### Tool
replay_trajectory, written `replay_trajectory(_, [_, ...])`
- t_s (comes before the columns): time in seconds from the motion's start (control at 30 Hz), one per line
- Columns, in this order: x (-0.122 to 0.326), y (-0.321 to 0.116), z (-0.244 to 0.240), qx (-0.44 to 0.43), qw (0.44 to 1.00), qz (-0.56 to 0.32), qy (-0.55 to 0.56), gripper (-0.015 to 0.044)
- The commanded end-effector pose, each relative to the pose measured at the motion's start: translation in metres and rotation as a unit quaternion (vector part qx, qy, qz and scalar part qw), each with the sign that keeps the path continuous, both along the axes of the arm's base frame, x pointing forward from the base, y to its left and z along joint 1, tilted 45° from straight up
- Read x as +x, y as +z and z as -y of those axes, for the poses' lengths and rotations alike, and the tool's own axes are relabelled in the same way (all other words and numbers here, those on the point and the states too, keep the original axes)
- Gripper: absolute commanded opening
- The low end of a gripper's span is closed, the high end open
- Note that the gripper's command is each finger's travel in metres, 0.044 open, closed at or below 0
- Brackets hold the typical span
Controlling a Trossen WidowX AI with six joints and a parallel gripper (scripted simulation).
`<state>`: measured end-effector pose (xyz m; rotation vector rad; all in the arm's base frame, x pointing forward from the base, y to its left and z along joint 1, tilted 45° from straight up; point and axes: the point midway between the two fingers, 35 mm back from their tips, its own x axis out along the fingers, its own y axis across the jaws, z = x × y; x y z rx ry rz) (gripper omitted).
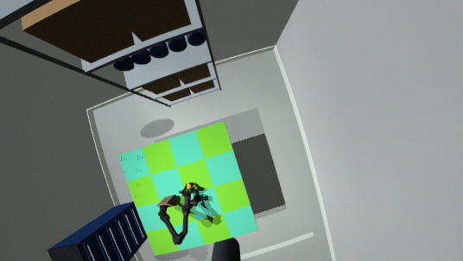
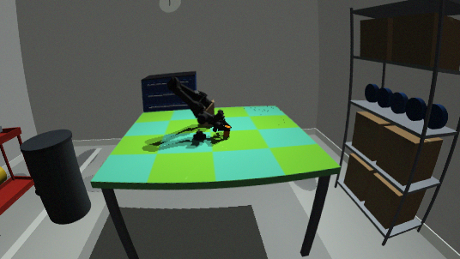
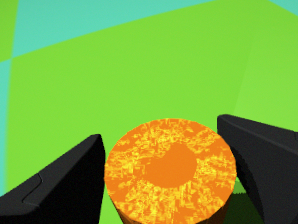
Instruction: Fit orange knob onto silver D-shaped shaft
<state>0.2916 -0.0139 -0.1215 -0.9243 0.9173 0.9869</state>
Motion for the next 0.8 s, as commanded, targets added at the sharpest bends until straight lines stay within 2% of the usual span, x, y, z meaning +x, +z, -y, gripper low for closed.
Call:
replay_trajectory(0.0, [0.0003,0.0001,0.0000,0.001,1.000,0.001,0.000,0.0260])
replay_trajectory(0.67, [0.0003,0.0001,0.0000,0.001,1.000,0.001,0.000,0.0260])
replay_trajectory(0.77, [0.0003,0.0001,0.0000,0.001,1.000,0.001,0.000,0.0339])
